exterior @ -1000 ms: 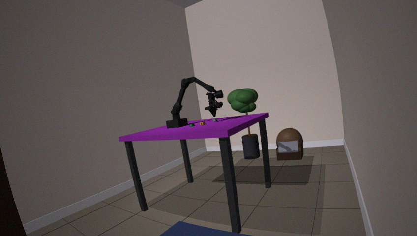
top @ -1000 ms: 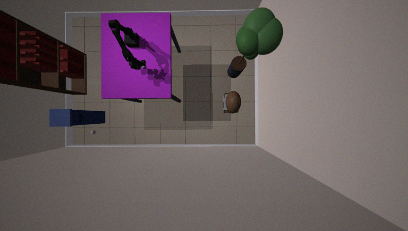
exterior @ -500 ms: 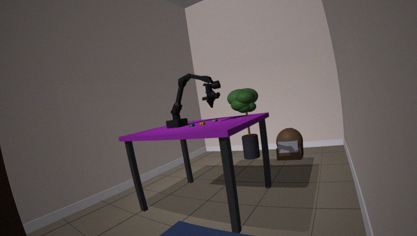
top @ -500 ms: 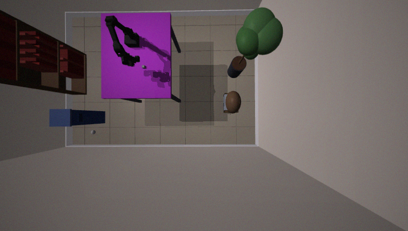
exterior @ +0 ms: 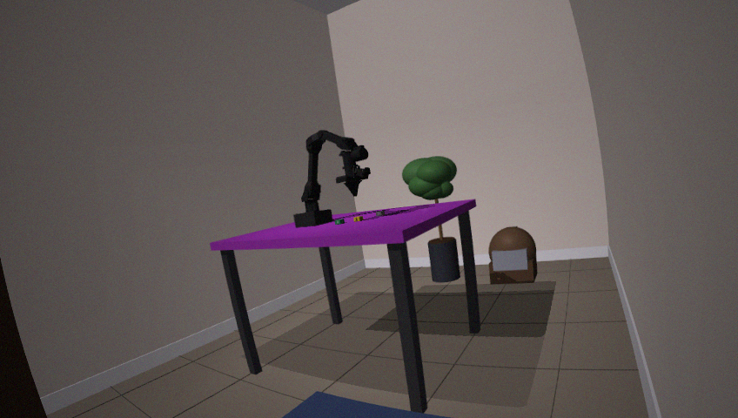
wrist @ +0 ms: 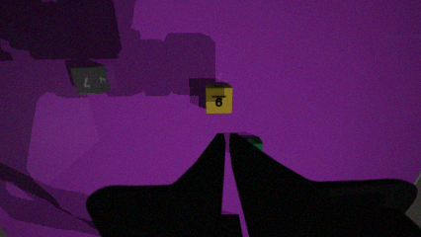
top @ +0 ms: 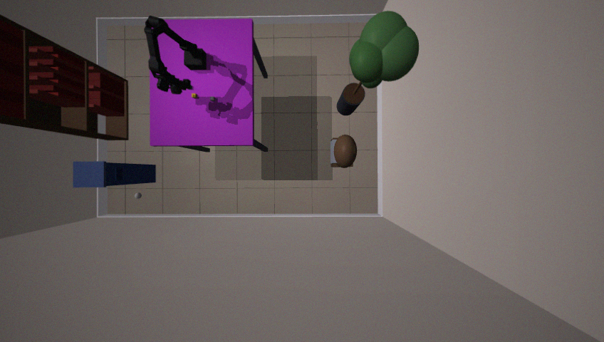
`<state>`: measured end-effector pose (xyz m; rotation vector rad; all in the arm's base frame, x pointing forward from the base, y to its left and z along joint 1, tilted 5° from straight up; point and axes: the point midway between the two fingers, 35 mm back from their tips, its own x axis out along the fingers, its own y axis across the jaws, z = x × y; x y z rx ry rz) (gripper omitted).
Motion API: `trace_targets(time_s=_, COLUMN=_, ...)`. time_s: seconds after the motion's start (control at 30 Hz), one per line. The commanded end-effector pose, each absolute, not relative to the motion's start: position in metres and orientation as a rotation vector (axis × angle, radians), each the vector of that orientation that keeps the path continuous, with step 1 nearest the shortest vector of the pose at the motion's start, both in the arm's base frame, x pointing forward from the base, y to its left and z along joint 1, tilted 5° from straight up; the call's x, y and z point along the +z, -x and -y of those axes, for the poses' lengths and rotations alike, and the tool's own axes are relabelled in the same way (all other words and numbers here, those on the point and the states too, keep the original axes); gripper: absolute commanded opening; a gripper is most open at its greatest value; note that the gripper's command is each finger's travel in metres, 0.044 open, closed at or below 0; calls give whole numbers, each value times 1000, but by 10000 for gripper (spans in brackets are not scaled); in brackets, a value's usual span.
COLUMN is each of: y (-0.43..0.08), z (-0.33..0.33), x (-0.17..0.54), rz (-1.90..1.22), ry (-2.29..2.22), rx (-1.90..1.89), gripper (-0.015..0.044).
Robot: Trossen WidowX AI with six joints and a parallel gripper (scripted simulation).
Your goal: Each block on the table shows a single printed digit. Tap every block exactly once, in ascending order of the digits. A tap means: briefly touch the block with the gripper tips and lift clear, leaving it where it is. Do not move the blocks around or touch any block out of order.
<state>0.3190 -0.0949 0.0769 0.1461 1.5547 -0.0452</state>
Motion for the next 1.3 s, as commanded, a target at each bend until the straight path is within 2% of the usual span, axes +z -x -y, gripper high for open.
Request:
trace_targets(time_s=0.0, y=-315, z=91, x=30, rz=-1576, ry=-146, rx=-33, gripper=20)
trace_targets(time_s=0.1, y=-313, z=89, x=7, rz=-1576, ry=-146, rx=-33, gripper=20)
trace_targets(time_s=0.97, y=-312, z=86, x=-23, rz=-1576, ry=-147, rx=-33, gripper=20)
trace_targets(time_s=1.13, y=-312, z=86, x=-23, rz=-1576, ry=-147, rx=-33, gripper=20)
trace_targets(time_s=1.27, y=-313, z=89, x=7, rz=-1576, ry=-146, rx=-33, gripper=20)
